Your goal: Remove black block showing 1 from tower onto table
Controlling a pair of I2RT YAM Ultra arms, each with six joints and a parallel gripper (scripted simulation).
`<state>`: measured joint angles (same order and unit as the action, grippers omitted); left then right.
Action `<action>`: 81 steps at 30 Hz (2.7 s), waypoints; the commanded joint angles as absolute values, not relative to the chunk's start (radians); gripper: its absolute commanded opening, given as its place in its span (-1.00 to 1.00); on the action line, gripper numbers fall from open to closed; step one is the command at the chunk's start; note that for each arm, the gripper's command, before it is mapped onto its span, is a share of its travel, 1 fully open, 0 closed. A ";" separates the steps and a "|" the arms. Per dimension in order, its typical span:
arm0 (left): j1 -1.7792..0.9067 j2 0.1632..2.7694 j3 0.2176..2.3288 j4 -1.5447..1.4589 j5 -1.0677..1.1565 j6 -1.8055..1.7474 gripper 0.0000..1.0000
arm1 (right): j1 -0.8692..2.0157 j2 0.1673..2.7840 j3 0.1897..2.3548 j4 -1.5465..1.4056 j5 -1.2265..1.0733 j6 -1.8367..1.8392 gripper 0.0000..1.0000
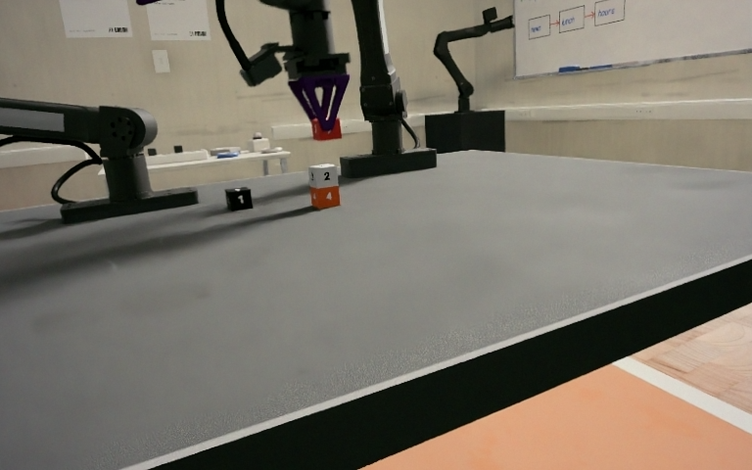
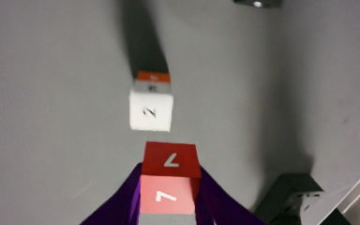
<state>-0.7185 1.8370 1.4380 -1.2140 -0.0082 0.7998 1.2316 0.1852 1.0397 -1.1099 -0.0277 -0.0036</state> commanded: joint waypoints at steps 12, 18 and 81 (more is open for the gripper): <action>-0.724 1.910 1.554 -1.237 -0.007 0.788 -0.47 | 0.938 0.221 1.133 -1.247 -0.215 -0.066 1.00; -0.724 1.911 1.555 -1.237 -0.007 0.788 -0.47 | 0.698 0.243 1.179 -1.307 -0.305 -0.102 1.00; -0.718 1.926 1.444 -1.114 -0.007 0.796 -0.47 | 0.277 0.271 1.246 -1.386 -0.419 -0.162 1.00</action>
